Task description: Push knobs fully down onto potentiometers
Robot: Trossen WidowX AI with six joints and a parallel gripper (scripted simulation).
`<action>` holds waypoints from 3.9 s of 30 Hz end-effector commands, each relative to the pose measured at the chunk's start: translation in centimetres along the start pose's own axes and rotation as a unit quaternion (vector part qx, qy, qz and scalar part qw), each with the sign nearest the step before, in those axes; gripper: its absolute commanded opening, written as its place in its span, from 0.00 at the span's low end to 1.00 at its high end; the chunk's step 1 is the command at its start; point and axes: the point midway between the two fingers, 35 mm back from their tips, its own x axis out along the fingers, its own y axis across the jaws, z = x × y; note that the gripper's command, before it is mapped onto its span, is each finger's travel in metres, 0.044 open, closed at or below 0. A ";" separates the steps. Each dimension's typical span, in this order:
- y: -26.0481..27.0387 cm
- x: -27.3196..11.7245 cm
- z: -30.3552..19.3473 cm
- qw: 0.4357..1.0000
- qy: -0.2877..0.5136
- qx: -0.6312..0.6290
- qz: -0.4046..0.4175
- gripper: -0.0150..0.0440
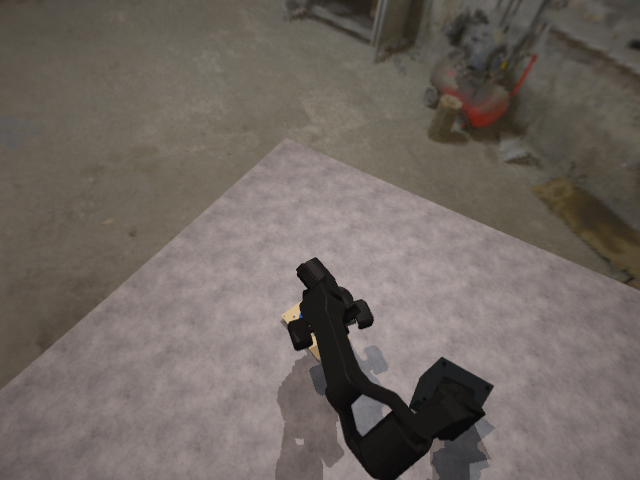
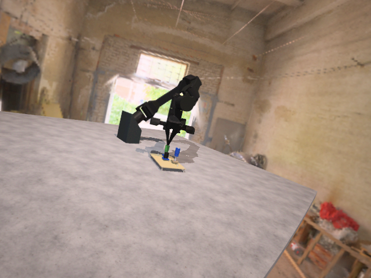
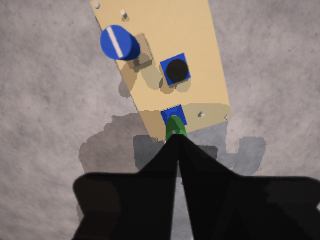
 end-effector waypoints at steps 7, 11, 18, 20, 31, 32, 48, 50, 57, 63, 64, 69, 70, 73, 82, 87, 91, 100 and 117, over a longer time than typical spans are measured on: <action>0.2 0.7 0.0 1.000 0.004 -0.006 -0.001 0.25; 0.2 0.7 0.0 1.000 0.004 -0.006 -0.001 0.25; 0.2 0.7 0.0 1.000 0.004 -0.006 -0.001 0.25; 0.2 0.7 0.0 1.000 0.004 -0.006 -0.001 0.25; 0.2 0.8 0.0 1.000 0.004 -0.006 -0.001 0.25; 0.2 0.8 0.0 1.000 0.004 -0.006 -0.001 0.25; 0.2 0.9 0.0 1.000 0.004 -0.006 -0.001 0.25; 0.2 0.9 0.0 1.000 0.004 -0.006 -0.001 0.25; 0.2 0.9 0.0 1.000 0.004 -0.006 -0.001 0.25; 0.2 1.0 0.0 1.000 0.004 -0.006 -0.001 0.25; 0.2 1.0 0.0 1.000 0.004 -0.006 -0.001 0.25; 0.2 1.0 0.0 1.000 0.004 -0.006 -0.001 0.25; 0.2 1.0 0.0 1.000 0.004 -0.006 -0.001 0.25; 0.2 1.0 0.0 1.000 0.004 -0.006 -0.001 0.25; 0.2 1.0 0.0 1.000 0.004 -0.006 -0.001 0.25; 0.2 0.4 0.0 1.000 0.004 -0.006 -0.001 0.25; 0.2 -0.3 0.0 1.000 0.004 -0.006 -0.001 0.25; 0.2 -0.9 0.0 1.000 0.005 -0.003 0.000 0.34; 0.7 -3.4 1.7 0.998 -0.029 0.056 0.007 0.25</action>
